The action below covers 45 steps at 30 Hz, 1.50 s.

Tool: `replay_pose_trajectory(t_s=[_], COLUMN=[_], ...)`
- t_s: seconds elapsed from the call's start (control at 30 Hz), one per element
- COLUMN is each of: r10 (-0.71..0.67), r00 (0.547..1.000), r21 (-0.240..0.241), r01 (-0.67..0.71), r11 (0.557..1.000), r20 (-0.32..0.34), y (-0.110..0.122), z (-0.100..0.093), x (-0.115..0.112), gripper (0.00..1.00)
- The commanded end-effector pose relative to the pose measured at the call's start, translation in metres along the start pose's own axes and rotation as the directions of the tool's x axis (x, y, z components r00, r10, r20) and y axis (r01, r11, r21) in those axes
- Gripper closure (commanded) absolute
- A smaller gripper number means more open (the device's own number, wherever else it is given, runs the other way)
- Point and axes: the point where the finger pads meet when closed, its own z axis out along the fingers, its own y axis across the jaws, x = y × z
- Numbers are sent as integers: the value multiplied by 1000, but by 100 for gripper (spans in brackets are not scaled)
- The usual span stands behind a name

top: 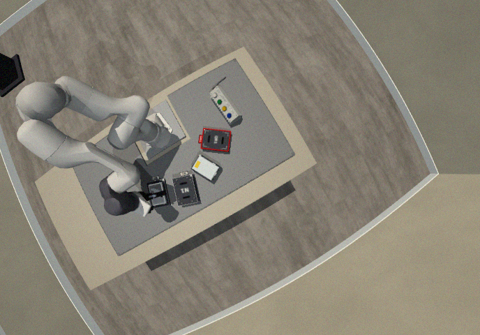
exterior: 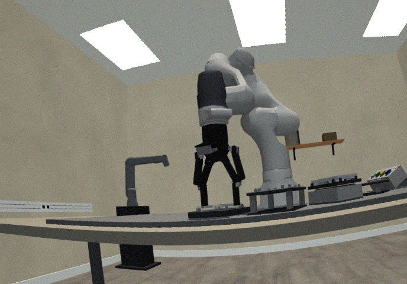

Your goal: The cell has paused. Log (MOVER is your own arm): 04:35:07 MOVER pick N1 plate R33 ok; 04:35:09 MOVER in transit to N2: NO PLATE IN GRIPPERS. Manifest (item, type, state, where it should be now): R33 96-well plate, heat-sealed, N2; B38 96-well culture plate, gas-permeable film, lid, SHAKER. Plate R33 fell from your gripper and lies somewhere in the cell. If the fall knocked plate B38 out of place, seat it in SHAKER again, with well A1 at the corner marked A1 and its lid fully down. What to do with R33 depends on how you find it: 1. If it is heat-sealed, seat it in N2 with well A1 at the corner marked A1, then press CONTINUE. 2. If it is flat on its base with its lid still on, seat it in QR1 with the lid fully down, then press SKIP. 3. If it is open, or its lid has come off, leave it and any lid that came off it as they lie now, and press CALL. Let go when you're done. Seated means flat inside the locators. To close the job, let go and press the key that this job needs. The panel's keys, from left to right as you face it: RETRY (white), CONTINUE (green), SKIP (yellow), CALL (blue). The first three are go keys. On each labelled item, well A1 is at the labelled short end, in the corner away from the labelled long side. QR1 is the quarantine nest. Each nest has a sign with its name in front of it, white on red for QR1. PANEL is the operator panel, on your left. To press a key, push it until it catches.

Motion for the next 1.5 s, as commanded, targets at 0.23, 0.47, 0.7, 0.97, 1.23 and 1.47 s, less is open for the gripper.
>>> replay_pose_trajectory(t_s=[0.23, 0.47, 0.7, 0.97, 1.23, 1.47], r10=[-3, -3, -3, -3, -3, -3], r00=[1000, 1000, 1000, 1000, 1000, 1000], r21=[-1, -1, -1, -1, -1, -1], r01=[3, 3, 3, 3, 3, 3], r11=[1000, 1000, 1000, 1000, 1000, 1000], r20=[-2, -2, -2, -2, -2, -2], y=[0, 0, 0, 0, 0, 0], z=[0, 0, 0, -1, -9, -21], x=[0, 0, 0, 0, 0, 0], gripper=[30, 30, 30, 30, 30, 30])
